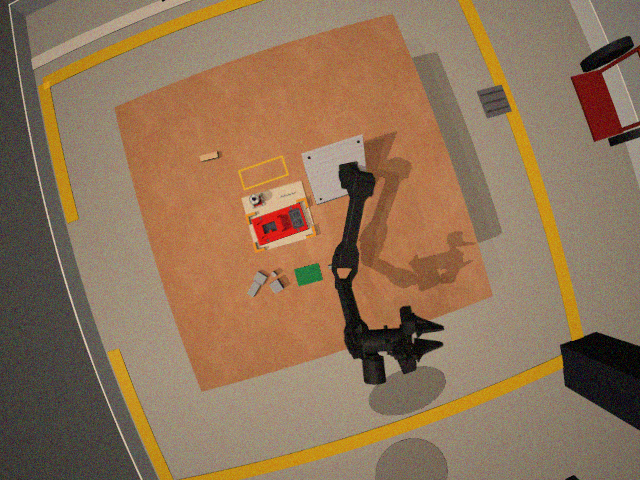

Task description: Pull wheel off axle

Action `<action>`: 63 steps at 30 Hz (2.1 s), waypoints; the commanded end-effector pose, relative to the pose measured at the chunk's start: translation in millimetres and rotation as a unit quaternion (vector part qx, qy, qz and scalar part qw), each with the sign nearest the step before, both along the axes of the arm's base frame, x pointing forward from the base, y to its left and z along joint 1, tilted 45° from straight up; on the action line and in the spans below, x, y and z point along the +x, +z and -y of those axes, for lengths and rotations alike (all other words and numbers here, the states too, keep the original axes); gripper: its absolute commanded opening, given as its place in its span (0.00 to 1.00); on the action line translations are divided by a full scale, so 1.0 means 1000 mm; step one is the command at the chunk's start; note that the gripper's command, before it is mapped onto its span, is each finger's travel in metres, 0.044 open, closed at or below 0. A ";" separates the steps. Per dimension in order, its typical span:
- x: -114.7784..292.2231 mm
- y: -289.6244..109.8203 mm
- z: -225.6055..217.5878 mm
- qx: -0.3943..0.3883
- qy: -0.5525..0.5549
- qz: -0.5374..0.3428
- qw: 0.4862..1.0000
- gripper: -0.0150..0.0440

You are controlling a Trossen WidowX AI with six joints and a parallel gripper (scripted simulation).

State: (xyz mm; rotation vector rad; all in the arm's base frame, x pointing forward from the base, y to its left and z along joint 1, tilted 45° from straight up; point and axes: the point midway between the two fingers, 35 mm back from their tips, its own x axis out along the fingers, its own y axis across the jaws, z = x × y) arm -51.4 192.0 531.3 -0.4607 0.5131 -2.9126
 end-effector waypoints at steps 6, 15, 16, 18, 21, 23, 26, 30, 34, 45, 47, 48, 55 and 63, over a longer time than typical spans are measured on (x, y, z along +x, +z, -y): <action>-0.041 0.021 0.133 0.106 0.171 0.016 0.979 0.76; -0.037 0.002 0.260 0.211 0.321 0.042 0.922 0.76; -0.034 -0.004 0.273 0.224 0.336 0.048 0.914 0.76; -0.026 -0.012 0.302 0.249 0.372 0.054 0.893 0.76; -0.010 -0.025 0.342 0.286 0.423 0.060 0.858 0.76; 0.003 -0.035 0.367 0.310 0.455 0.065 0.832 0.76; 0.027 -0.053 0.396 0.336 0.502 0.078 0.793 0.76; 0.064 -0.079 0.431 0.378 0.558 0.092 0.733 0.76; 0.106 -0.109 0.459 0.422 0.605 0.100 0.667 0.76; 0.226 -0.202 0.483 0.530 0.692 0.123 0.473 0.76; 0.248 -0.221 0.479 0.551 0.702 0.125 0.434 0.76; 0.259 -0.230 0.477 0.561 0.706 0.126 0.414 0.76; 0.327 -0.298 0.446 0.627 0.718 0.138 0.270 0.76; 0.388 -0.378 0.382 0.696 0.692 0.162 0.107 0.76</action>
